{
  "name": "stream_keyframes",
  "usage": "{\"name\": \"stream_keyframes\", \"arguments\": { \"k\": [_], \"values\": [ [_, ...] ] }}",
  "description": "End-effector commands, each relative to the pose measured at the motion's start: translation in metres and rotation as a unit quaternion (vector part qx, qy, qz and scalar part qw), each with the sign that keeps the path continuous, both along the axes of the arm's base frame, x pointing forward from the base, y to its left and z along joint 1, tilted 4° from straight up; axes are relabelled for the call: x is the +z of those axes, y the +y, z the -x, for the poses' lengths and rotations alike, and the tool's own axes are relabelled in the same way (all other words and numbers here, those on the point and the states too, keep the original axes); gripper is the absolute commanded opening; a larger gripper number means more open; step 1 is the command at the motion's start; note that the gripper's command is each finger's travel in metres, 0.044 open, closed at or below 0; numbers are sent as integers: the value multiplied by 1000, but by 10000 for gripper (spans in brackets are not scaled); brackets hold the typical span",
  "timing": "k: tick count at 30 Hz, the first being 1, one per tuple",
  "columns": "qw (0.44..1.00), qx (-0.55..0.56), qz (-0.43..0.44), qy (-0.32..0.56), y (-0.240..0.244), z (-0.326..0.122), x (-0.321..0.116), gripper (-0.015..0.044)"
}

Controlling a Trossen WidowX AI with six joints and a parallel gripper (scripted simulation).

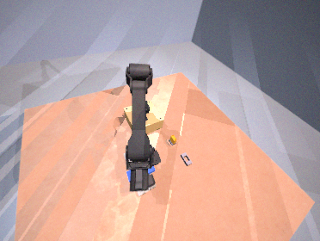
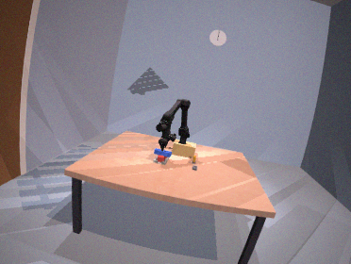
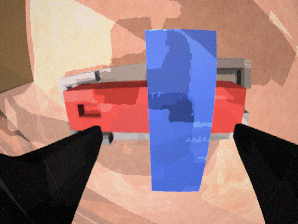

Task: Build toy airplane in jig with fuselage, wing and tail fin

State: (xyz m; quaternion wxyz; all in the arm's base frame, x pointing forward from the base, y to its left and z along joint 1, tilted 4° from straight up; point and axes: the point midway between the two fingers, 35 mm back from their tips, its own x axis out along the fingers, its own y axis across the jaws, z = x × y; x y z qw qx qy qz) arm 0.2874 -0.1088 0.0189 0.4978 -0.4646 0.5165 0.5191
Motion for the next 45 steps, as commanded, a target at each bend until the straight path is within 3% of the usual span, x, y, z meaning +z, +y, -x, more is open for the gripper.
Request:
{"name": "stream_keyframes", "arguments": {
  "k": [1,8,13,17,24,40,45],
  "values": [
    [1000,2,11,-22,-3,-7,55,440],
    [1000,-6,11,-22,-4,-11,58,440],
    [975,-218,22,-16,-4,-11,58,440],
    [913,-406,30,-10,-4,-12,58,440],
    [743,-668,41,1,-4,-13,57,440],
    [738,-674,42,1,-1,-13,58,440],
    [738,-674,39,1,70,-11,61,440]
  ]
}}
